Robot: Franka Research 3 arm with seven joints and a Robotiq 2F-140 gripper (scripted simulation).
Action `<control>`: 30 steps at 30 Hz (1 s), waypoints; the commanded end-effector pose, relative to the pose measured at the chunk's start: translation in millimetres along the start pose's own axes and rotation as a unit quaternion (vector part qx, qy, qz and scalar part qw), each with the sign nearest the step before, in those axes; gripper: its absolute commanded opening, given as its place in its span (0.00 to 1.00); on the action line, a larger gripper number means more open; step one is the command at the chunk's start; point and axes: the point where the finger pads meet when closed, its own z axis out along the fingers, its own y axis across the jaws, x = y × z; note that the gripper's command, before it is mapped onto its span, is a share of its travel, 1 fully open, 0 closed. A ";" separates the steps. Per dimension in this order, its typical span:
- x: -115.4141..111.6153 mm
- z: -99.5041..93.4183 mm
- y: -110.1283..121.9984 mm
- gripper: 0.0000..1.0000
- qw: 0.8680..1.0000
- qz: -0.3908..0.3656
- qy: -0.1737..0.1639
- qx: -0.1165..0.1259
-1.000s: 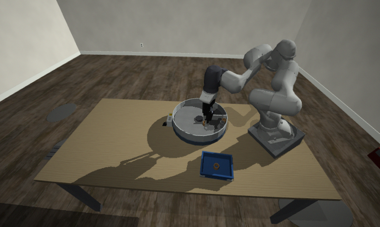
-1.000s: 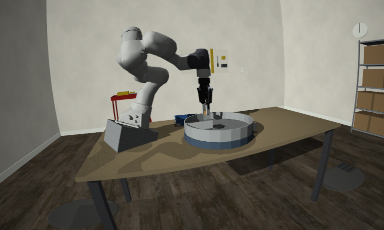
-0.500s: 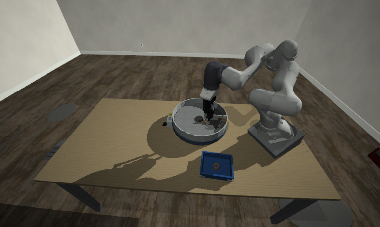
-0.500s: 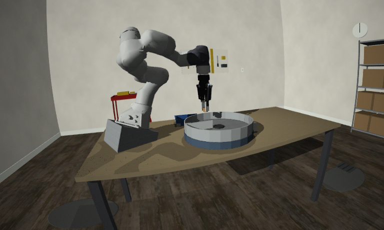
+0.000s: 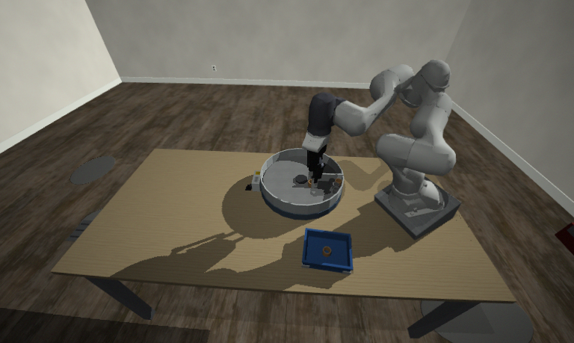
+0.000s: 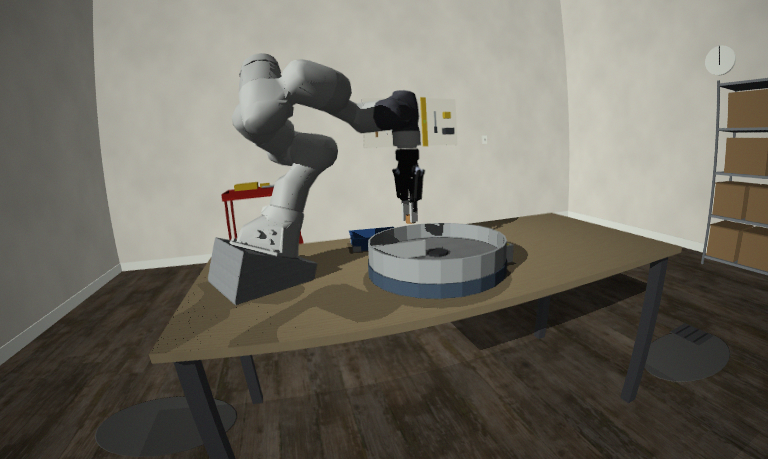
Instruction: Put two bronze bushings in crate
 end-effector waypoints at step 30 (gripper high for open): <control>-1.2 -1.0 -55.1 0.00 1.000 -0.003 0.000 0.000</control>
